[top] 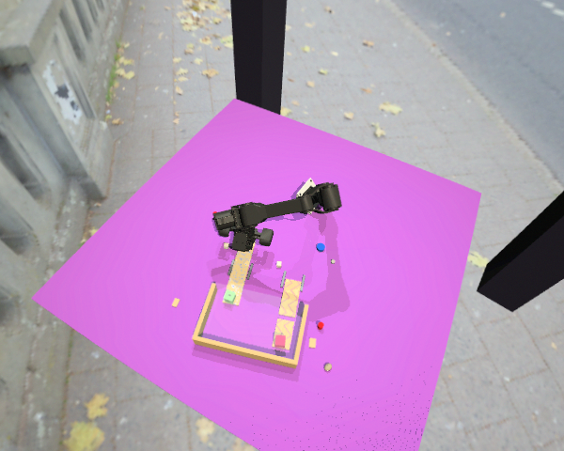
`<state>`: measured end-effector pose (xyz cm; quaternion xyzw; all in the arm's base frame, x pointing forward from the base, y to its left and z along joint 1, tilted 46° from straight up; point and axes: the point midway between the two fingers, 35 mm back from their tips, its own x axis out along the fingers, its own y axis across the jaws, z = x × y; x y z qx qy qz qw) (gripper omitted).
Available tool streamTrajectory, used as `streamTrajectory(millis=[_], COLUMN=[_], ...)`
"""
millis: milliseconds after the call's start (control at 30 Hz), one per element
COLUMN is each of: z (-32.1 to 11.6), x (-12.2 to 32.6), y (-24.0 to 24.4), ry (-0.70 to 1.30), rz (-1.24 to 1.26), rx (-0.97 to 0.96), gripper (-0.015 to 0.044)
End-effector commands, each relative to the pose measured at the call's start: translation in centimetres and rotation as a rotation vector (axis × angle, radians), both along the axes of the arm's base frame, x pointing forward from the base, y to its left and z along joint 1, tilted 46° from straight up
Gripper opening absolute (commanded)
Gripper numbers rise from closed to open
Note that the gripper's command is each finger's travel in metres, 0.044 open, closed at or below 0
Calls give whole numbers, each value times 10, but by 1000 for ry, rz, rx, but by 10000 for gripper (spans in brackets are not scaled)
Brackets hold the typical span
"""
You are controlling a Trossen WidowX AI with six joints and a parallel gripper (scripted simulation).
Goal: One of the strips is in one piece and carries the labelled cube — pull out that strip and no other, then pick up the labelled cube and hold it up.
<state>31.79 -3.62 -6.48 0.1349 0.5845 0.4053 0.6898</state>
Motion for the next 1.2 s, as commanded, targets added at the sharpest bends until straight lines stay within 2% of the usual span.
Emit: streamTrajectory(millis=[0,1167], z=[-7,-21], x=[-13,-61], y=[1,-16], ry=[25,27], rz=[16,15], rx=[-4,-6], gripper=[0,0])
